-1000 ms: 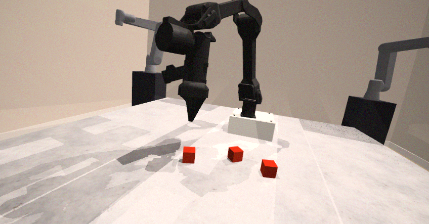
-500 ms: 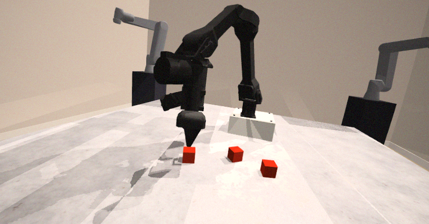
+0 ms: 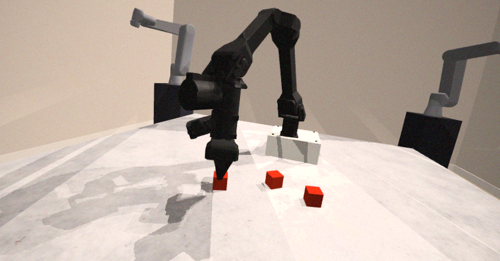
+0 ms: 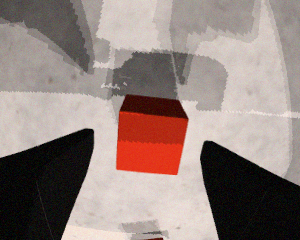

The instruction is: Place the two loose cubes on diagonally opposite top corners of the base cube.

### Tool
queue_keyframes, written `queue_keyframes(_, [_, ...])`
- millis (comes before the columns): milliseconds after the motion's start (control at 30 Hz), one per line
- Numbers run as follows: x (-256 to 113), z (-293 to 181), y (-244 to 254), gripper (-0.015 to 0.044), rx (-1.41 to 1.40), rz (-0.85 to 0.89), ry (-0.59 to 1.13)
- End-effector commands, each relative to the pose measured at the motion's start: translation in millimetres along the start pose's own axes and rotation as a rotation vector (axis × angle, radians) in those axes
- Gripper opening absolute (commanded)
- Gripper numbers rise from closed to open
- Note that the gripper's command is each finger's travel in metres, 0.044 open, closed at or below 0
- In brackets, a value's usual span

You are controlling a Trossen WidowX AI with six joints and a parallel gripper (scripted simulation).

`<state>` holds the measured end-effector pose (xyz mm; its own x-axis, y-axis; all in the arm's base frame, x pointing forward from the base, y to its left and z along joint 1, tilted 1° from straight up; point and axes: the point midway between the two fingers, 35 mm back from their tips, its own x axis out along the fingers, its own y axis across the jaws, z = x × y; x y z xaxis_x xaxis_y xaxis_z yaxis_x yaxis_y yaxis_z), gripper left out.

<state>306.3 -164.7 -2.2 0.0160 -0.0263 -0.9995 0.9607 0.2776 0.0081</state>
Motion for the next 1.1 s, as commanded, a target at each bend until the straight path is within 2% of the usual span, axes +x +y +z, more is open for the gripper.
queue_keyframes(0, [8.4,-1.6,-0.7,0.0265,-0.004,-0.004,0.01])
queue_keyframes(267, [18.9,-2.0,-1.1,0.0265,-0.004,-0.004,0.01])
queue_keyframes(467, [18.9,-2.0,-1.1,0.0107,-0.004,-0.004,0.01])
queue_keyframes(633, [17.0,-1.7,-0.8,0.0105,-0.004,-0.004,0.01])
queue_keyframes(1067, [-22.2,1.8,2.6,0.0105,-0.004,-0.004,0.01])
